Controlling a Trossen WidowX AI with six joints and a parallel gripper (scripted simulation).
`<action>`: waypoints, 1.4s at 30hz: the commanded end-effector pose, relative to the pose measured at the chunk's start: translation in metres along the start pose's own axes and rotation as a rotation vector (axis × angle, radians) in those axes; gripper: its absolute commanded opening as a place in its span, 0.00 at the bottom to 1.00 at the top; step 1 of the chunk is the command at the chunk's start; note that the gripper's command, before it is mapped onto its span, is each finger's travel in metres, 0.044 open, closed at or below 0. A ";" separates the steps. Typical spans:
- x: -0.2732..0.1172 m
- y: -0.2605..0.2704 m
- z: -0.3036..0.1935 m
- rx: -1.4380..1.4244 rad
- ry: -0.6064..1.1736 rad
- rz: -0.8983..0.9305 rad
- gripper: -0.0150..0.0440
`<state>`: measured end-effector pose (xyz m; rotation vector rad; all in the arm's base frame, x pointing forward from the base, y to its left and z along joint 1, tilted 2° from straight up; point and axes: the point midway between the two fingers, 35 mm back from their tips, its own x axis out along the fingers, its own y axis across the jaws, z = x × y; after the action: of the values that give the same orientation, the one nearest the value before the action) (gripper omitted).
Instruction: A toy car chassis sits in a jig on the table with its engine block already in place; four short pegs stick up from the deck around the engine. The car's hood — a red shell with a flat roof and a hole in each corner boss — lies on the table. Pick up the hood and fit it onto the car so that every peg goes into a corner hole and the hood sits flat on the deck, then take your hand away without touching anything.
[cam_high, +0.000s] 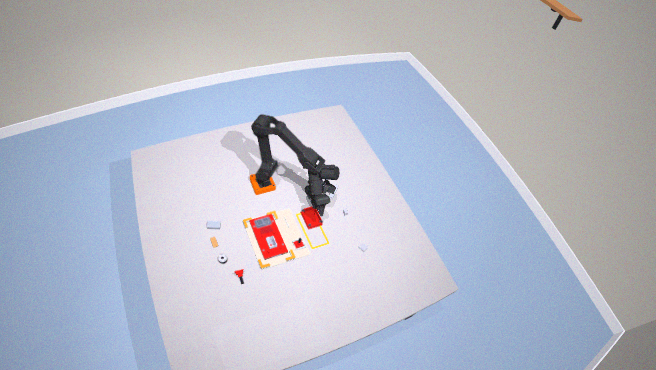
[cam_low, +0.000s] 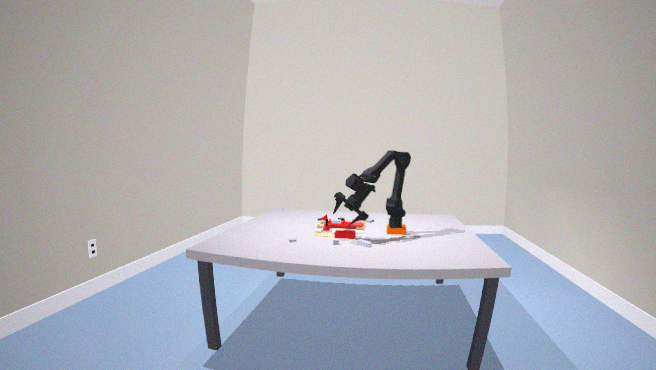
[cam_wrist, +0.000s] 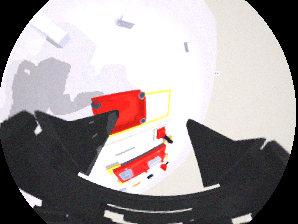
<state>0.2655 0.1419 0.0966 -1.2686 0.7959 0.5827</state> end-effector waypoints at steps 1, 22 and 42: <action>-0.004 0.018 -0.012 0.833 -0.139 -0.219 1.00; -0.012 0.024 -0.021 1.420 -0.344 -0.274 1.00; -0.008 0.027 -0.020 1.421 -0.345 -0.274 1.00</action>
<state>0.2369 0.1303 0.0902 0.0578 0.5058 -0.0650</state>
